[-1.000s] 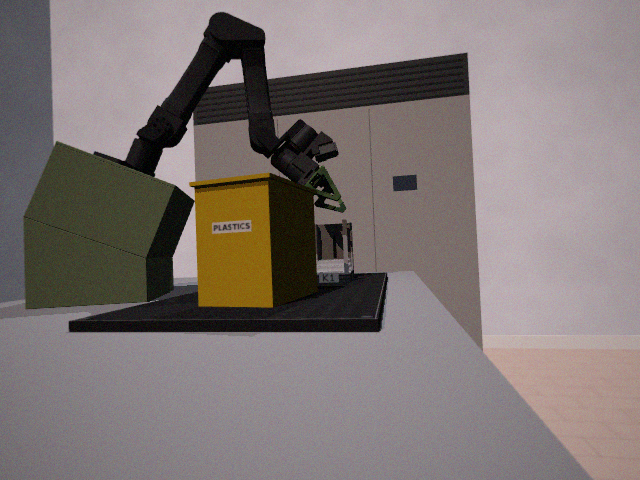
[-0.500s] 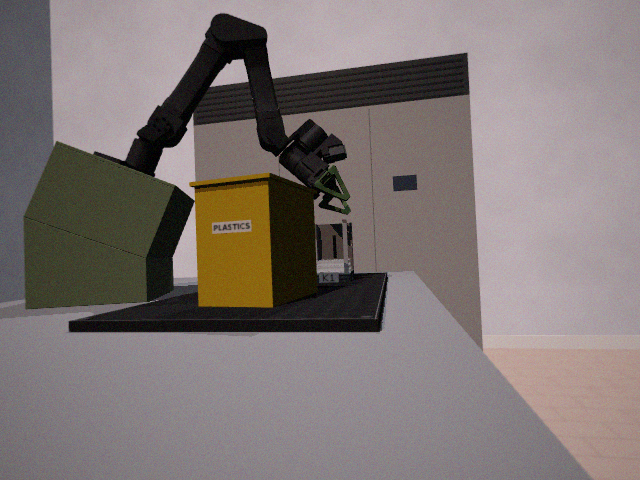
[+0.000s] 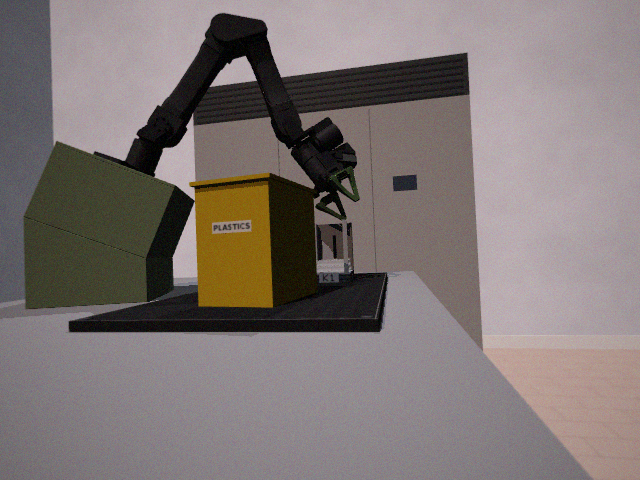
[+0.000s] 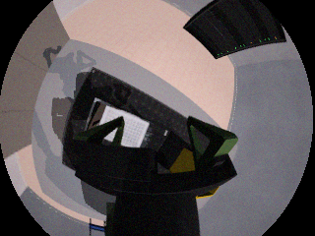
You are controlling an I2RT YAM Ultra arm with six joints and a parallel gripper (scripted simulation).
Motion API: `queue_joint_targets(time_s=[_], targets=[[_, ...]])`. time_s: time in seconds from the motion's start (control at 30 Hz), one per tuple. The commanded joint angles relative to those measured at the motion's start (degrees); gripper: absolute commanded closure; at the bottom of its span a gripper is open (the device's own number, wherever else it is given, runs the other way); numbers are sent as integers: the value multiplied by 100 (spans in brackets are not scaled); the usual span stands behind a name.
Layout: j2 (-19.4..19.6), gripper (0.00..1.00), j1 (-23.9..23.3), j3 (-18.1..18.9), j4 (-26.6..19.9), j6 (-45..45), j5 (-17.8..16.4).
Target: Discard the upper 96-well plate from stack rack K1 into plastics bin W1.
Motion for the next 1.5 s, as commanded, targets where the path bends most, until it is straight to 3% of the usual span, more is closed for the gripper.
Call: queue_joint_targets(time_s=[0.0, 0.27, 0.37, 0.8, 0.93, 1.17, 1.3, 1.47], targets=[[-64, 0, 12, 331, -751, -641, -159], [-38, 0, -33, 1000, -2020, -1736, -500], [-18, 0, -48, 1078, -2144, -1862, -542], [10, 0, -57, 2311, -4500, -3805, -1113], [50, 0, -71, 2394, -4603, -3920, -1149], [31, 0, -68, 3068, -5942, -5000, -1468], [78, 0, -82, 3375, -6471, -5467, -1607], [104, 0, -89, 3443, -6569, -5565, -1635]])
